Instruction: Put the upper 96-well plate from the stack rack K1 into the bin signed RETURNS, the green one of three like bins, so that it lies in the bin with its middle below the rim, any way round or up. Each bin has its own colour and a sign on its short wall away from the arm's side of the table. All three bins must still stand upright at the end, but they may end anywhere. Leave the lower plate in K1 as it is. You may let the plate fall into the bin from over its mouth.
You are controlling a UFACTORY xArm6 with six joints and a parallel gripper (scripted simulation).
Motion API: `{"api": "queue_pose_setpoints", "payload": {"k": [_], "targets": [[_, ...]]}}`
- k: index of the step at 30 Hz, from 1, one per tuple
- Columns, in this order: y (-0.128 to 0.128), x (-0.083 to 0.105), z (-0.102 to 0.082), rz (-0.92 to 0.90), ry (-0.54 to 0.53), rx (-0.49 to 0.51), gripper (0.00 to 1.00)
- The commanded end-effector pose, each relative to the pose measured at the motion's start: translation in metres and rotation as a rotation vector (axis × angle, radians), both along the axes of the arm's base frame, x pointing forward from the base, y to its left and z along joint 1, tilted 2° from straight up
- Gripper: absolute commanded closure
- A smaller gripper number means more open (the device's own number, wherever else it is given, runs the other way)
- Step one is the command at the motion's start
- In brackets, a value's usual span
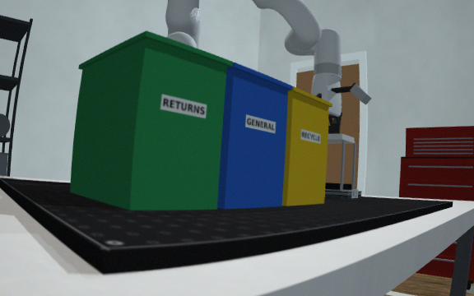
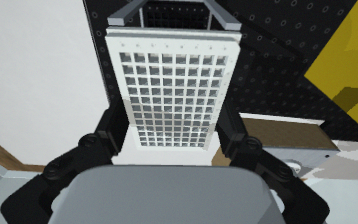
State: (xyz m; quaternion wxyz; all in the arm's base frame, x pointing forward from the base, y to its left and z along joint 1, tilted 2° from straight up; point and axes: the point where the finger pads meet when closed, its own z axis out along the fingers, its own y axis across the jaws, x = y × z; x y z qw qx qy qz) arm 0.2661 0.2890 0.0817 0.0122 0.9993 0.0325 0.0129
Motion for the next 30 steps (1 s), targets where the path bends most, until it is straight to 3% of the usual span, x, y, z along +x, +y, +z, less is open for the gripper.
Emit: {"api": "queue_pose_setpoints", "payload": {"k": [1,30], "targets": [[0.001,0.001,0.011,0.0,-0.003,0.003,1.0],[0.002,-0.001,0.053,0.0,-0.003,0.003,1.0]]}}
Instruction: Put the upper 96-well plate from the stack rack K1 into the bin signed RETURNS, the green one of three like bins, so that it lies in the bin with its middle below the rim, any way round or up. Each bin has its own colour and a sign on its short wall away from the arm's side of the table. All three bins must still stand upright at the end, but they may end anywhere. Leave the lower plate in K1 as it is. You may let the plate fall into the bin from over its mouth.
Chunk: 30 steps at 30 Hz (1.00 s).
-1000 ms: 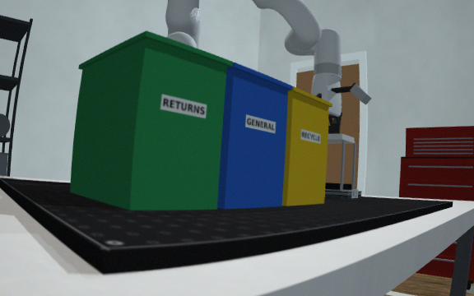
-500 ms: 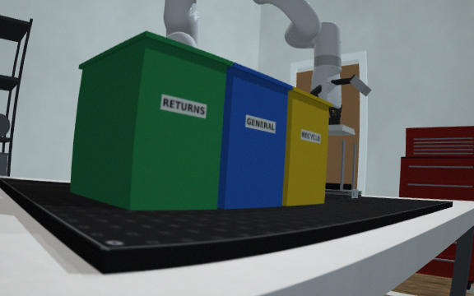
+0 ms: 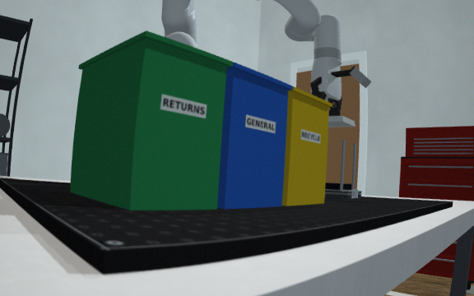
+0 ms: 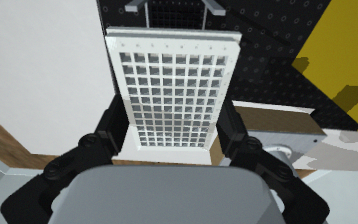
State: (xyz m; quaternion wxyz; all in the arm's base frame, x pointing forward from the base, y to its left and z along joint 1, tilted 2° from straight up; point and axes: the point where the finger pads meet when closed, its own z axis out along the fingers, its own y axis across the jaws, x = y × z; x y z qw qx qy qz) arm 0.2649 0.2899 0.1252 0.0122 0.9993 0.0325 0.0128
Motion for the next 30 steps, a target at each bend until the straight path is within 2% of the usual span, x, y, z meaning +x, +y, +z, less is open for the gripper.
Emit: {"api": "queue_pose_setpoints", "payload": {"k": [1,30], "targets": [[0.001,0.001,0.011,0.0,-0.003,0.003,1.0],[0.002,-0.001,0.053,0.0,-0.003,0.003,1.0]]}}
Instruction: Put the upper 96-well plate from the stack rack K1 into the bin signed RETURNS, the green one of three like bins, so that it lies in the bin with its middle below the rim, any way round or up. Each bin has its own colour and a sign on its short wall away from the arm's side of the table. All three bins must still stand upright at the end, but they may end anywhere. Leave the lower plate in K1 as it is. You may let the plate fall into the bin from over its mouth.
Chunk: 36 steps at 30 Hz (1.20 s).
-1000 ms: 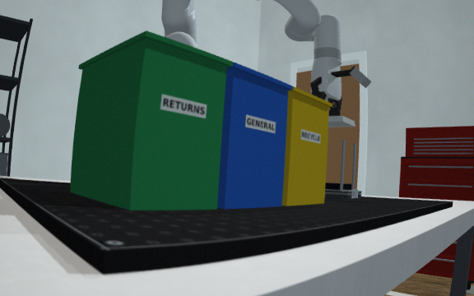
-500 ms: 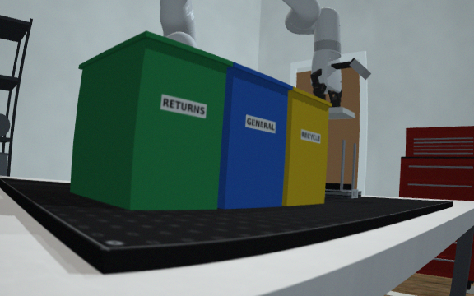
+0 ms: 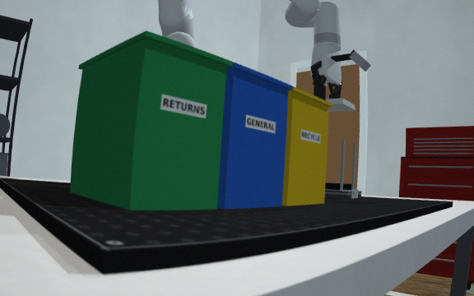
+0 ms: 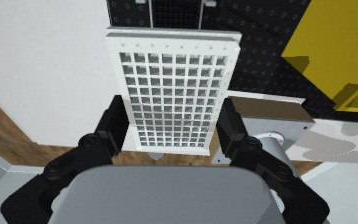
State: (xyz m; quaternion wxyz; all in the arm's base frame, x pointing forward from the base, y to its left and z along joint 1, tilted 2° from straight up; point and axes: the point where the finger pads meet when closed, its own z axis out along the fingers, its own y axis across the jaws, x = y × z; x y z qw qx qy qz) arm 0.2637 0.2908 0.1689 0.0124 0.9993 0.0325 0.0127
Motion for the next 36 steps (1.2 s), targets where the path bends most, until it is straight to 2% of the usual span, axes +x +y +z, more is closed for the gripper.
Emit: {"api": "queue_pose_setpoints", "payload": {"k": [1,18,36], "targets": [[0.001,0.001,0.011,0.0,-0.003,0.003,1.0],[0.001,0.001,0.013,0.0,-0.003,0.003,1.0],[-0.052,0.007,0.012,-0.033,-0.004,0.004,1.0]]}}
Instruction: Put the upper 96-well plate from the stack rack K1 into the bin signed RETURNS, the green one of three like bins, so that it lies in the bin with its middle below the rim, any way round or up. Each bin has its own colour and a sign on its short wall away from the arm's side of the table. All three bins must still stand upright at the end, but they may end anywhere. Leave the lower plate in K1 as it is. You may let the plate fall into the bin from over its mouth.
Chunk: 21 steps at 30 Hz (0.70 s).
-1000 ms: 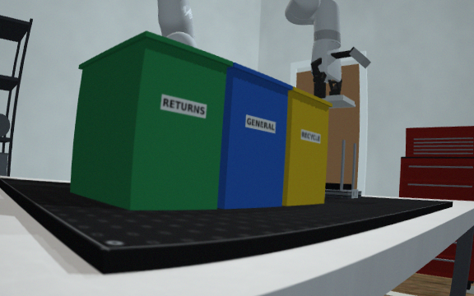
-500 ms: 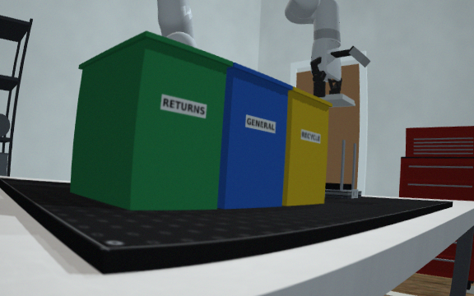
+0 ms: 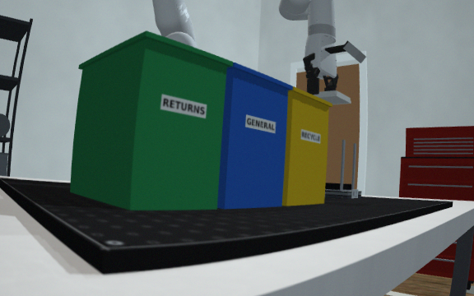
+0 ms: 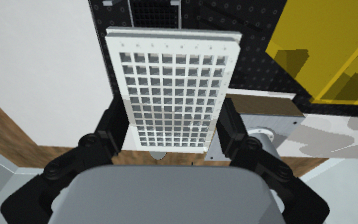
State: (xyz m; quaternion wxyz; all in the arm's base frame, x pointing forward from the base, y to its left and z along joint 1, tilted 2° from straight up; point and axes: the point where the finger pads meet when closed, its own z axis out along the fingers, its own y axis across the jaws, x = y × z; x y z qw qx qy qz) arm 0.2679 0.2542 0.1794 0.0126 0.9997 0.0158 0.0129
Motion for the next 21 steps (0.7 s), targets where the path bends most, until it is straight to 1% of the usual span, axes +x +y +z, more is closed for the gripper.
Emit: {"api": "queue_pose_setpoints", "payload": {"k": [1,7,9,21], "targets": [[-0.018,0.003,0.002,0.0,-0.003,0.004,1.0],[-0.038,0.006,0.002,0.0,-0.003,0.004,1.0],[-0.038,0.006,0.002,0.0,-0.003,0.004,1.0],[-0.078,0.01,0.001,0.0,-0.003,0.003,1.0]]}}
